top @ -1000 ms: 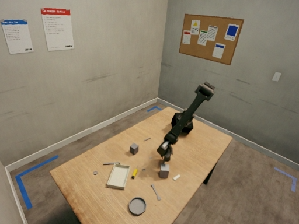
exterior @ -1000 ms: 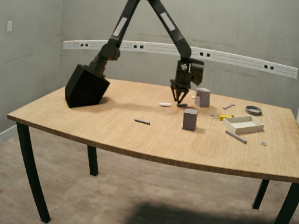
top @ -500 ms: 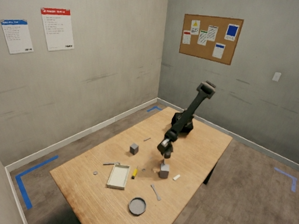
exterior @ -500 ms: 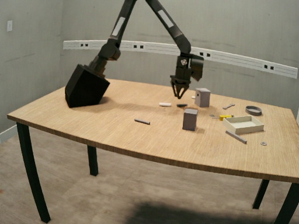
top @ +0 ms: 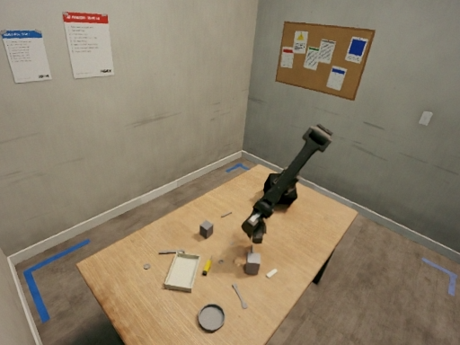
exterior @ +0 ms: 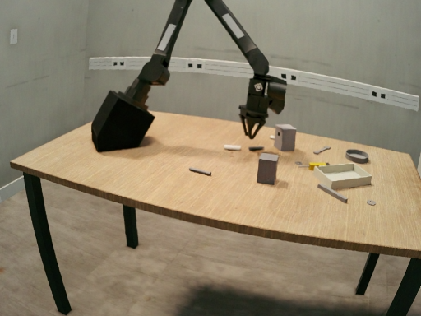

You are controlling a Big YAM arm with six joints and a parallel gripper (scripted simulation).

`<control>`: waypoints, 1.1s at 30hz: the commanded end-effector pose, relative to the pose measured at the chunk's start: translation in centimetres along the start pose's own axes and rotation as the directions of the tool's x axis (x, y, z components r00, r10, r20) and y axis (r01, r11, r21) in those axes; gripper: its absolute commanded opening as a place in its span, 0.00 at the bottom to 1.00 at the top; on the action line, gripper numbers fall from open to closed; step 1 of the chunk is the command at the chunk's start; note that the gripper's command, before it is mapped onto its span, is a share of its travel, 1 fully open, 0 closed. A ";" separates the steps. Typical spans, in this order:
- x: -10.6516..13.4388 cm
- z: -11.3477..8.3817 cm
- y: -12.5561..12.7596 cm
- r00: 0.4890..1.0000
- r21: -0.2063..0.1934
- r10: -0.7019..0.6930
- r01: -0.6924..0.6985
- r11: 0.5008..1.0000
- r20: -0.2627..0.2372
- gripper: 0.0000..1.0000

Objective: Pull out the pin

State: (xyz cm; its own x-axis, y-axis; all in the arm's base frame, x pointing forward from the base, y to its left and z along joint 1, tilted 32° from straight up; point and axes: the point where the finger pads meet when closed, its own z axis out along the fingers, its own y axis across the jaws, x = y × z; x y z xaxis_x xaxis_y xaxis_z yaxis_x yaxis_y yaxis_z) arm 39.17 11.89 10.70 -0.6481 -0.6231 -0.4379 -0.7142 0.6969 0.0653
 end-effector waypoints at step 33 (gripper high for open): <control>-2.0 -5.2 -1.2 0.998 0.042 -0.018 0.016 0.999 0.057 0.32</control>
State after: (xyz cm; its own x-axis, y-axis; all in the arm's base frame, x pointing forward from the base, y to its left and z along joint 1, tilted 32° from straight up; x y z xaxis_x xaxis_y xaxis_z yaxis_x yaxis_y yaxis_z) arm 38.81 10.90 13.59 -0.6424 -0.6176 -0.4536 -0.7118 0.7002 0.0547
